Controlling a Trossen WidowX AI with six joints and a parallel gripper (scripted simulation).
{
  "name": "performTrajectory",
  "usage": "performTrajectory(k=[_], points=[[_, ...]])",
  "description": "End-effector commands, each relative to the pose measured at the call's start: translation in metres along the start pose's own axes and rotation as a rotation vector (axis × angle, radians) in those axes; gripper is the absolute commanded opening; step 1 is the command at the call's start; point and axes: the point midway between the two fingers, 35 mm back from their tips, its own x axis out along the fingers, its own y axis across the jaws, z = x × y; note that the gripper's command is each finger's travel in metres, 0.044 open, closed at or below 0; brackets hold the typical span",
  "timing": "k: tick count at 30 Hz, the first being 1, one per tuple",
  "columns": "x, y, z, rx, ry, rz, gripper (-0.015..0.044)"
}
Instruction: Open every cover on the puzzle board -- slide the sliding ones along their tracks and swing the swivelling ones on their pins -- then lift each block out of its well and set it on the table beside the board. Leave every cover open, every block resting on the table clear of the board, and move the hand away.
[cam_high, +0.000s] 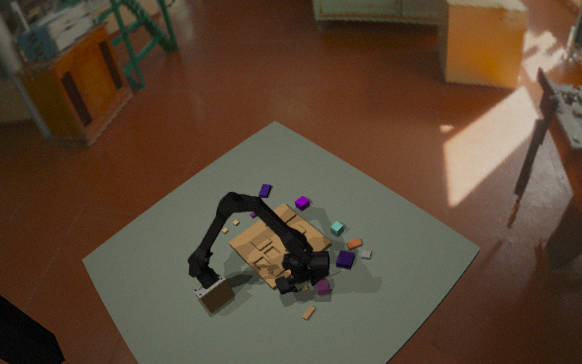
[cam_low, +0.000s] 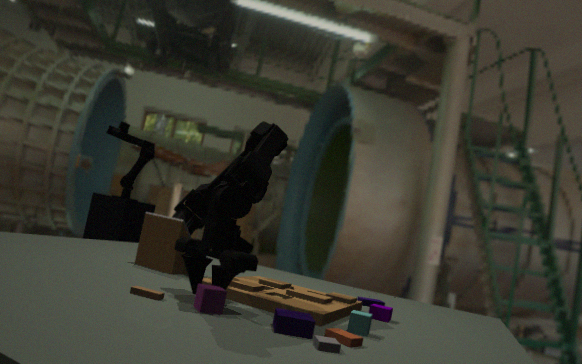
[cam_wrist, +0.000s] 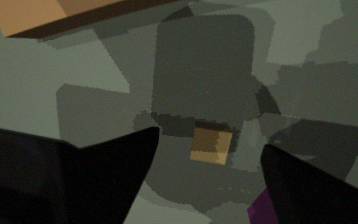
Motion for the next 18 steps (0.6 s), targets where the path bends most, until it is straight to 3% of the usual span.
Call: performTrajectory(k=[1,3,18], points=[[0.0,0.0,0.0,0.0,0.0,0.0,0.0395],[-0.002,0.0,0.0,0.0,0.0,0.0,0.044],[-0.049,-0.002,-0.001,0.004,-0.001,-0.001,0.044]])
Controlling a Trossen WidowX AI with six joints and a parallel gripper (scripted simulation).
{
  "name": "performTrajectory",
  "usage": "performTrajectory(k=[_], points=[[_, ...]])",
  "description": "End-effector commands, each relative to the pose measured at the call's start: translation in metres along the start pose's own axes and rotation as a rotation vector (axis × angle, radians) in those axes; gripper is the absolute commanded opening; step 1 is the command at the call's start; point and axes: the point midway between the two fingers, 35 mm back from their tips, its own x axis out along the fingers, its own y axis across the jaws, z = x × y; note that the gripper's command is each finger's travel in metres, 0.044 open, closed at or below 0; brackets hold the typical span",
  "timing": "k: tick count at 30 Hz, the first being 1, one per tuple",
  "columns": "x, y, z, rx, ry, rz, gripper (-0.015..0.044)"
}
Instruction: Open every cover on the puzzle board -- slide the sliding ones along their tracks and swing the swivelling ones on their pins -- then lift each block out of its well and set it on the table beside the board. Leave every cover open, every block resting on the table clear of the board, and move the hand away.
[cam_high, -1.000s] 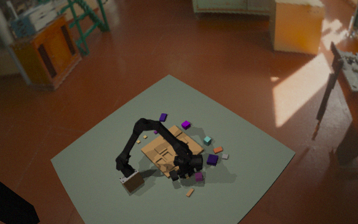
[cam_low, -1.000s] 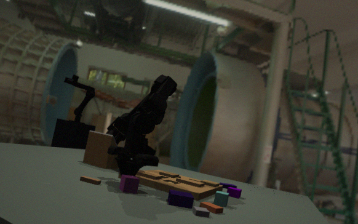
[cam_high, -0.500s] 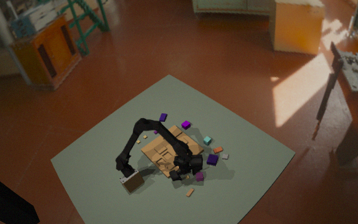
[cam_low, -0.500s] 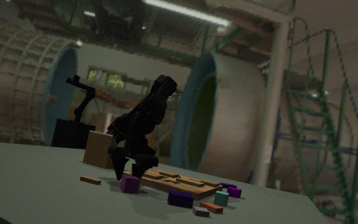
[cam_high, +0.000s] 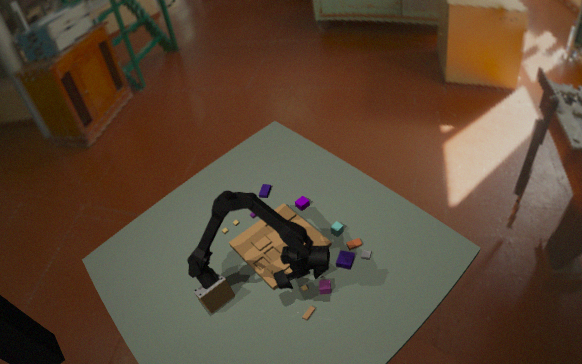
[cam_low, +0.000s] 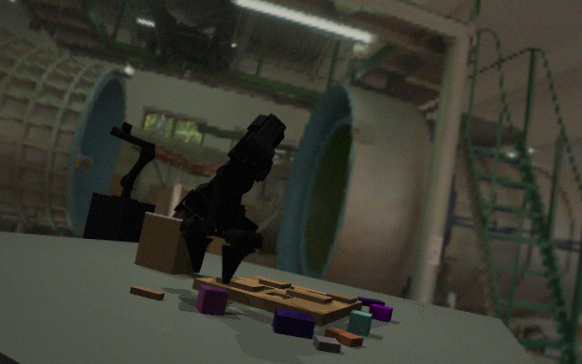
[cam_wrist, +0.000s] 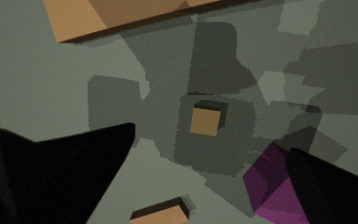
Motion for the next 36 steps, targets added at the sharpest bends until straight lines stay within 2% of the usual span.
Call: performTrajectory(k=[1,10,27,36], points=[[-0.013,0.0,-0.001,-0.004,0.006,0.002,0.044],[-0.037,0.002,0.0,-0.002,0.004,0.002,0.044],[-0.04,-0.024,0.083,-0.029,0.009,-0.003,0.0],[-0.038,-0.028,0.134,-0.048,-0.001,0.0,0.0]])
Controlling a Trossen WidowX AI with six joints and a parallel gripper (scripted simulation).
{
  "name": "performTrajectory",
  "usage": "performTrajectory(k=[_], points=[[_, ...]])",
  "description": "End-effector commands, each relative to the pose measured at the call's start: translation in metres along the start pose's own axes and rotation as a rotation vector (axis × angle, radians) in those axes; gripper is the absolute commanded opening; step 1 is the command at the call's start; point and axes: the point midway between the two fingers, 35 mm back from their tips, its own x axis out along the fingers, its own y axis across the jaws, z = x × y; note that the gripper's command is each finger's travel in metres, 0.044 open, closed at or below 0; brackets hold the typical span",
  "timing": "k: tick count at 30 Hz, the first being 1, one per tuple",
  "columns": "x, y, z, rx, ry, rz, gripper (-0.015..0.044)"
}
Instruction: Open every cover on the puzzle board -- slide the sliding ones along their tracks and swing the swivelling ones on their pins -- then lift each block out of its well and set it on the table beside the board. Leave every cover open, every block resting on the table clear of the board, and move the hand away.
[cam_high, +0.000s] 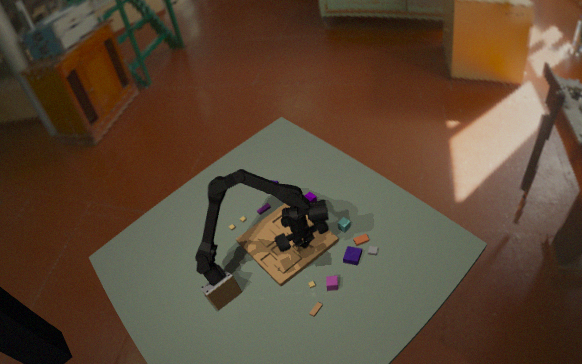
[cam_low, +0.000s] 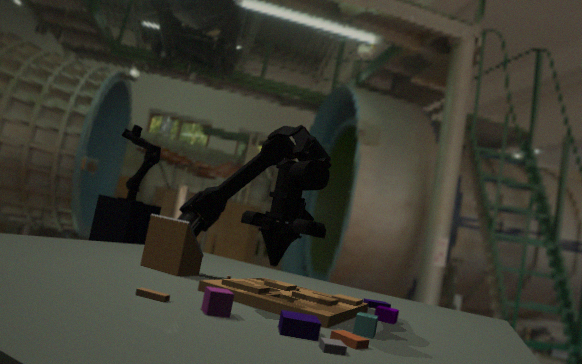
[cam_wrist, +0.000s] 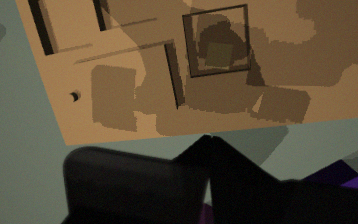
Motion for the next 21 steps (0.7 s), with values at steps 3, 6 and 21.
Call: performTrajectory(k=[3,6,21], points=[[0.003,-0.001,0.035,-0.006,-0.017,0.007,0.0],[0.004,-0.001,0.044,-0.01,-0.019,0.008,0.0],[0.053,-0.001,0.046,-0.01,-0.022,0.009,0.0]])
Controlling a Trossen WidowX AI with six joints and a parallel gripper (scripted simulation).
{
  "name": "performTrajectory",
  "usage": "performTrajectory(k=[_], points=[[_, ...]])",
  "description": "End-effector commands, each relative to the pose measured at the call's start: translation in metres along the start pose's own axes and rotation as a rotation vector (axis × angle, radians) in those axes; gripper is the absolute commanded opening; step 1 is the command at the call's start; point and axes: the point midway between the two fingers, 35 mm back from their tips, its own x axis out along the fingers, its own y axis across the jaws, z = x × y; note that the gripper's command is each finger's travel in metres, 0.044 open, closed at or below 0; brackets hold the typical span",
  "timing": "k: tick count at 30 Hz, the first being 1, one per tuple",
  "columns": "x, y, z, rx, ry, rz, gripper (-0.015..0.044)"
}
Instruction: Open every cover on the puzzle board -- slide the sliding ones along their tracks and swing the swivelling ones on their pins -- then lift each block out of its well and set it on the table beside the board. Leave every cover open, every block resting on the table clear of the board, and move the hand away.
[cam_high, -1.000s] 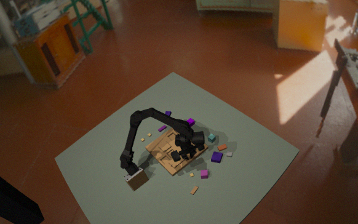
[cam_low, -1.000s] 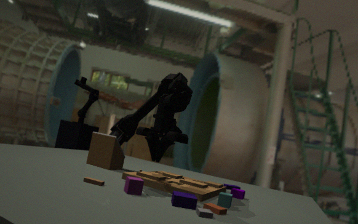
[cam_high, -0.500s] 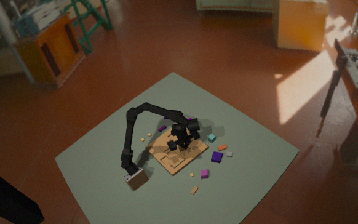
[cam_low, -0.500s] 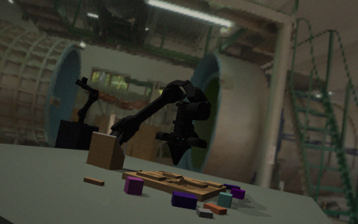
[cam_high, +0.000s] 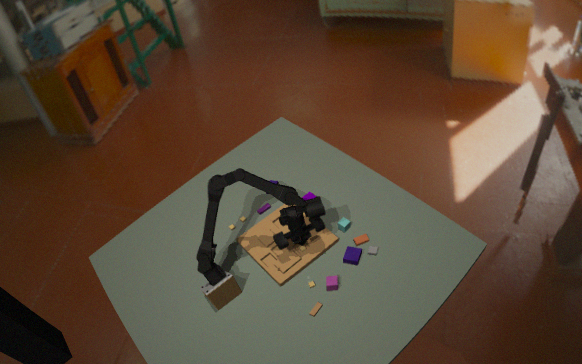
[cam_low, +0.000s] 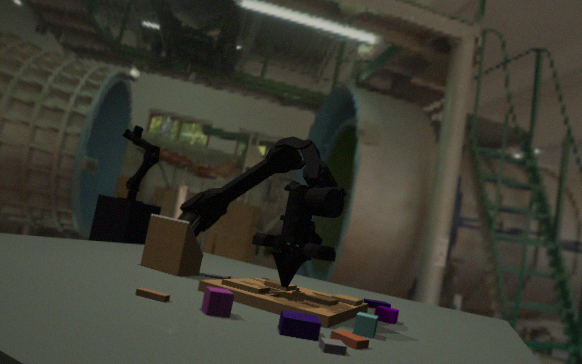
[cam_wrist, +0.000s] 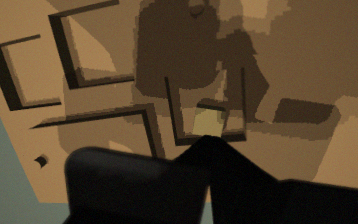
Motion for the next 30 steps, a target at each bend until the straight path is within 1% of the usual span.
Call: performTrajectory(k=[1,21,30], points=[[0.012,0.001,0.002,0.006,-0.008,0.003,0.0],[0.024,0.001,0.003,0.006,-0.009,0.003,0.0],[0.027,0.004,0.012,0.006,-0.009,0.003,0.0]])
